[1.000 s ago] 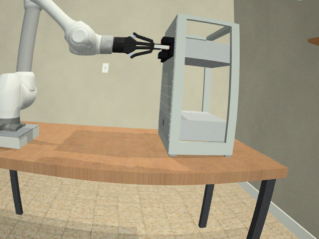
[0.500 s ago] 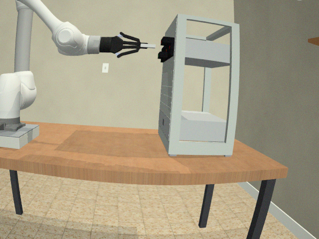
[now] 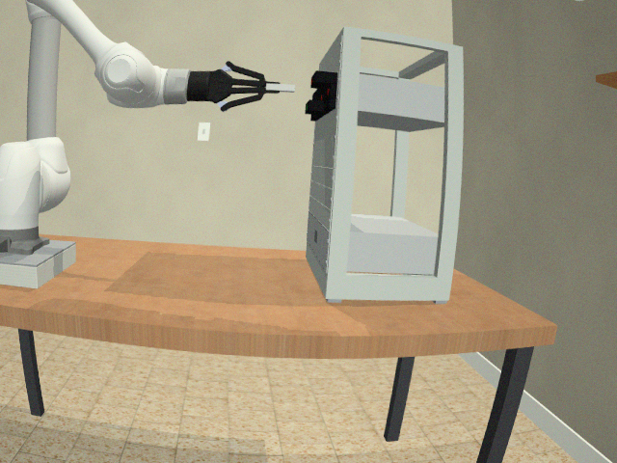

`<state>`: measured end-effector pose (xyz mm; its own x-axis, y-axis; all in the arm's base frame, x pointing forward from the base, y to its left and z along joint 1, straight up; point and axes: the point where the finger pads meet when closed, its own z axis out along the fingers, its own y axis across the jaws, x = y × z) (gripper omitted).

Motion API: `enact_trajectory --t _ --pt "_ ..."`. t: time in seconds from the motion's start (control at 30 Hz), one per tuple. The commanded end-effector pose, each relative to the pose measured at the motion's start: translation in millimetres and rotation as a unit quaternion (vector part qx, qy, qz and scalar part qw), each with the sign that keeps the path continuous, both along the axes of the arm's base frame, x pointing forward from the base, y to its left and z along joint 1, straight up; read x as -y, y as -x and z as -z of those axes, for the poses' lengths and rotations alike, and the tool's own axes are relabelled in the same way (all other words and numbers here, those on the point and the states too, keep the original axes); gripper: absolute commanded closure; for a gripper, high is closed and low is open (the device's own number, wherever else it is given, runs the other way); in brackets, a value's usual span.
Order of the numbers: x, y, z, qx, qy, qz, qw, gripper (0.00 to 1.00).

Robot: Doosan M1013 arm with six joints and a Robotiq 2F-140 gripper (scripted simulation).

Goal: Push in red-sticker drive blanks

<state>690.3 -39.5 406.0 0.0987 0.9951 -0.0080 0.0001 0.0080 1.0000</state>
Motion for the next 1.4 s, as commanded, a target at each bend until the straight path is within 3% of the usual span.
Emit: enact_trajectory --t 0.0,0.57,0.77,0.93,1.2,1.37 --pt "1 3 1 -0.002 -0.001 0.001 1.0 1.0" --pt "1 3 1 -0.002 -0.001 0.001 1.0 1.0" --pt "1 9 -23 -0.002 -0.001 0.001 1.0 1.0" --pt "1 9 -25 -0.002 -0.001 0.001 1.0 1.0" --pt "5 -25 -25 -0.002 -0.001 0.001 1.0 1.0" --pt "5 -30 -25 -0.002 -0.001 0.001 1.0 1.0"
